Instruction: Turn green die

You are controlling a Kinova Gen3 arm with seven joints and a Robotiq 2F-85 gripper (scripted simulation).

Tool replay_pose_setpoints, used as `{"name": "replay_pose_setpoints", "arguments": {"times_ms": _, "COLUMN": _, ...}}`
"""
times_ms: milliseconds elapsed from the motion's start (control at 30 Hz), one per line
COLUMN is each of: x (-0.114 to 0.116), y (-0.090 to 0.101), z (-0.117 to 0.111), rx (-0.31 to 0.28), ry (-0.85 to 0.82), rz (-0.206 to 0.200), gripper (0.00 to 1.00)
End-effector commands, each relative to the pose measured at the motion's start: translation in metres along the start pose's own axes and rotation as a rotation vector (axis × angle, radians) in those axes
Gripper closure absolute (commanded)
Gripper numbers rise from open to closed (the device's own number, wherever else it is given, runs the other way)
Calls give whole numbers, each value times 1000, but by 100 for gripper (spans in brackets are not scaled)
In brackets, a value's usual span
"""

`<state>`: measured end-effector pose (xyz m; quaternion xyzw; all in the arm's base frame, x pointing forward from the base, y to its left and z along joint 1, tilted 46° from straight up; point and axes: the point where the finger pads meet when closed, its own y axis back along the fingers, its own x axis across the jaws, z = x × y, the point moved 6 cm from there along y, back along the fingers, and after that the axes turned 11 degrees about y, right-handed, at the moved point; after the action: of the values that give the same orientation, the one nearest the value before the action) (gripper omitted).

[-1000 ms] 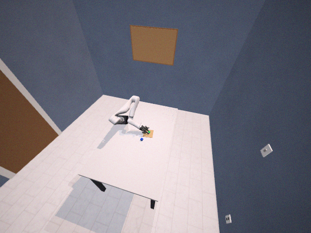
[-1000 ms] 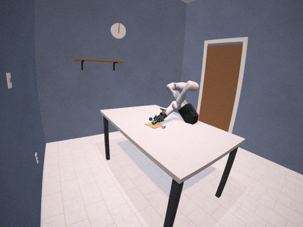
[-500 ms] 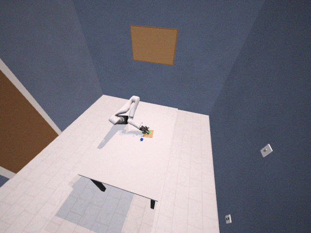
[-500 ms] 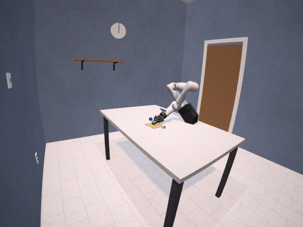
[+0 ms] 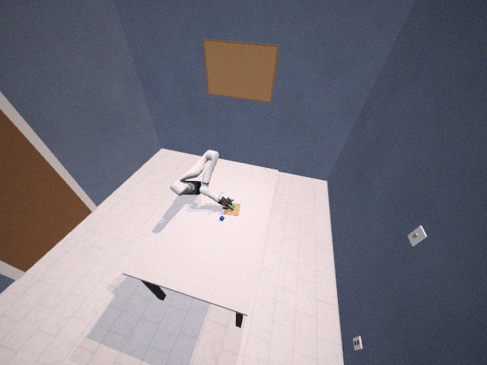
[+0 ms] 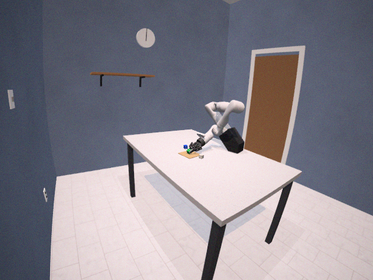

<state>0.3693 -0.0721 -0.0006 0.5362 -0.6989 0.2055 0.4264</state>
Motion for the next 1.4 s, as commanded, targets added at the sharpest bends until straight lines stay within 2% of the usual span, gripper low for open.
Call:
{"name": "replay_pose_setpoints", "arguments": {"times_ms": 0, "x": 1, "y": -1, "z": -1, "rx": 8, "ry": -10, "rz": 4, "gripper": 74}}
{"name": "replay_pose_setpoints", "arguments": {"times_ms": 333, "x": 1, "y": -1, "z": -1, "rx": 8, "ry": -10, "rz": 4, "gripper": 74}}
{"name": "replay_pose_setpoints", "arguments": {"times_ms": 467, "x": 1, "y": -1, "z": -1, "rx": 8, "ry": -10, "rz": 4, "gripper": 66}}
{"name": "replay_pose_setpoints", "arguments": {"times_ms": 600, "x": 1, "y": -1, "z": -1, "rx": 8, "ry": -10, "rz": 4, "gripper": 66}}
{"name": "replay_pose_setpoints", "arguments": {"times_ms": 633, "x": 1, "y": -1, "z": -1, "rx": 8, "ry": -10, "rz": 4, "gripper": 62}}
{"name": "replay_pose_setpoints", "arguments": {"times_ms": 800, "x": 1, "y": -1, "z": -1, "rx": 8, "ry": -10, "rz": 4, "gripper": 58}}
{"name": "replay_pose_setpoints", "arguments": {"times_ms": 833, "x": 1, "y": -1, "z": -1, "rx": 8, "ry": -10, "rz": 4, "gripper": 54}}
{"name": "replay_pose_setpoints", "arguments": {"times_ms": 1367, "x": 1, "y": -1, "z": -1, "rx": 8, "ry": -10, "rz": 4, "gripper": 54}}
